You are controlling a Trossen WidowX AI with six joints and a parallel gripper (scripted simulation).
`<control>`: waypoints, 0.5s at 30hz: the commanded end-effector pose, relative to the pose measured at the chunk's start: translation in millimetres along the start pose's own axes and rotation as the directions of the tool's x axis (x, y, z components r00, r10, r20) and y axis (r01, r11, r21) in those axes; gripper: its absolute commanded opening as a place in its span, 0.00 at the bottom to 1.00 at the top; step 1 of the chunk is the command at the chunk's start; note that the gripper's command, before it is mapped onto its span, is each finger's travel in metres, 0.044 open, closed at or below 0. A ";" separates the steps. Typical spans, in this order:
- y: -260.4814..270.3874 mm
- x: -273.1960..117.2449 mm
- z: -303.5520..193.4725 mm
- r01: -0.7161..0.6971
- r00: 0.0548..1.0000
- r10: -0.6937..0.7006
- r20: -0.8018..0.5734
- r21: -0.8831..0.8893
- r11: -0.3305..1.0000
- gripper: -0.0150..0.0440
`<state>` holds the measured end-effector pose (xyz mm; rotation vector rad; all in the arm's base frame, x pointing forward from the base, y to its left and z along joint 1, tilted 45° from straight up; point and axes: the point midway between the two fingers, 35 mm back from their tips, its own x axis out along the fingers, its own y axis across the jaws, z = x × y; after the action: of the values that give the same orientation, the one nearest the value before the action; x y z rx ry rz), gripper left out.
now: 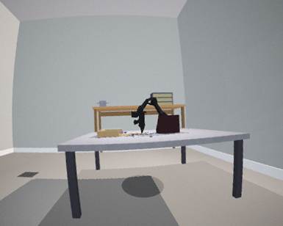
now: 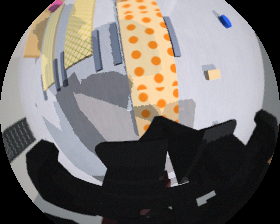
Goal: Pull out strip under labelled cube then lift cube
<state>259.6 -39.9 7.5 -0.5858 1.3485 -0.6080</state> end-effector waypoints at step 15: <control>0.1 4.5 -36.2 0.003 1.000 -0.003 -0.028 -0.011 1.000 0.25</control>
<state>238.2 -40.6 5.3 -0.5871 1.3475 -0.6085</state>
